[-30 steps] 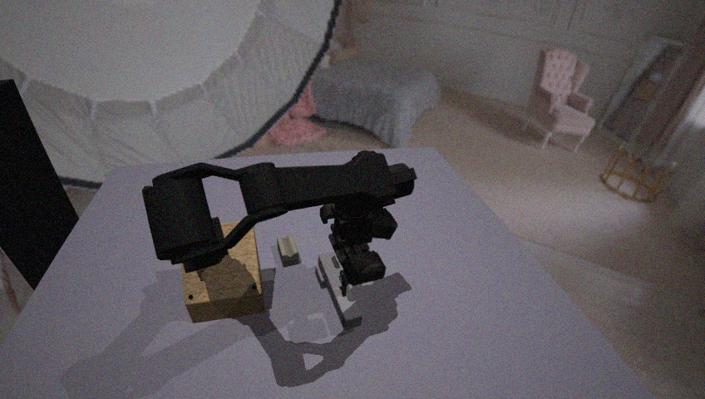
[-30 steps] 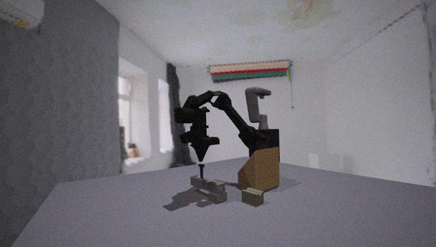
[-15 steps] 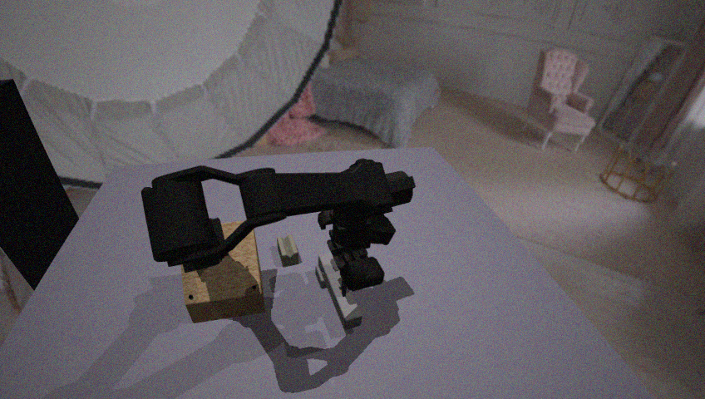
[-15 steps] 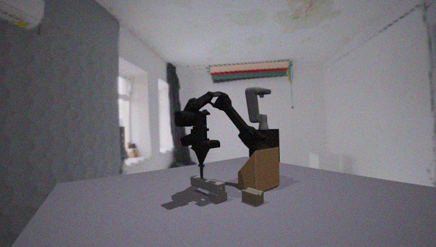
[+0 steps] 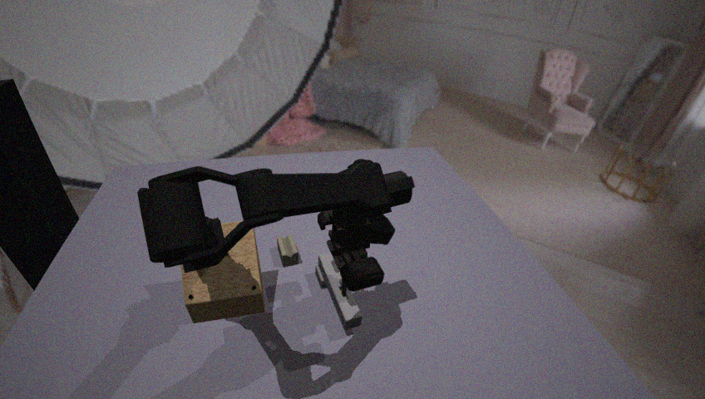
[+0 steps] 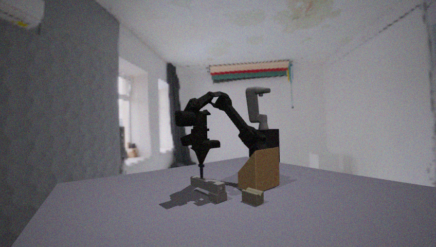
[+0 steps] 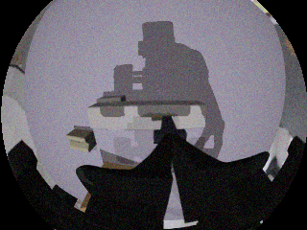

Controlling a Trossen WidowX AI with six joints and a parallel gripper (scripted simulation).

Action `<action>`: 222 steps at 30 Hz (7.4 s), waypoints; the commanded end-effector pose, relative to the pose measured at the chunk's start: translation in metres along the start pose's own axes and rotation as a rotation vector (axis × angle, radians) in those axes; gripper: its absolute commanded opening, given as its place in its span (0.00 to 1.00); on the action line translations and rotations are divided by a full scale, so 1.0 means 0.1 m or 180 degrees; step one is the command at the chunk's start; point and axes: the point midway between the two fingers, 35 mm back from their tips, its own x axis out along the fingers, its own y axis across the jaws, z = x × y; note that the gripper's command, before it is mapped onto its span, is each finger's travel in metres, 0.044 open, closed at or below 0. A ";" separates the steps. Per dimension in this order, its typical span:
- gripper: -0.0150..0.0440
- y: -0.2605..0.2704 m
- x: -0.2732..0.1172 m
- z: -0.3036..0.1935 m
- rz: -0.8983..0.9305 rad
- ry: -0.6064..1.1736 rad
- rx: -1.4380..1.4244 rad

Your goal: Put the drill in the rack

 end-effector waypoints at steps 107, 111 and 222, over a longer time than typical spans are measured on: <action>0.83 0.01 -0.45 0.05 -0.0015 0.0036 -0.0015; 1.00 0.31 -0.23 0.14 -0.0011 -0.0007 -0.0900; 0.25 1.70 1.02 0.00 0.0018 0.0032 -0.5012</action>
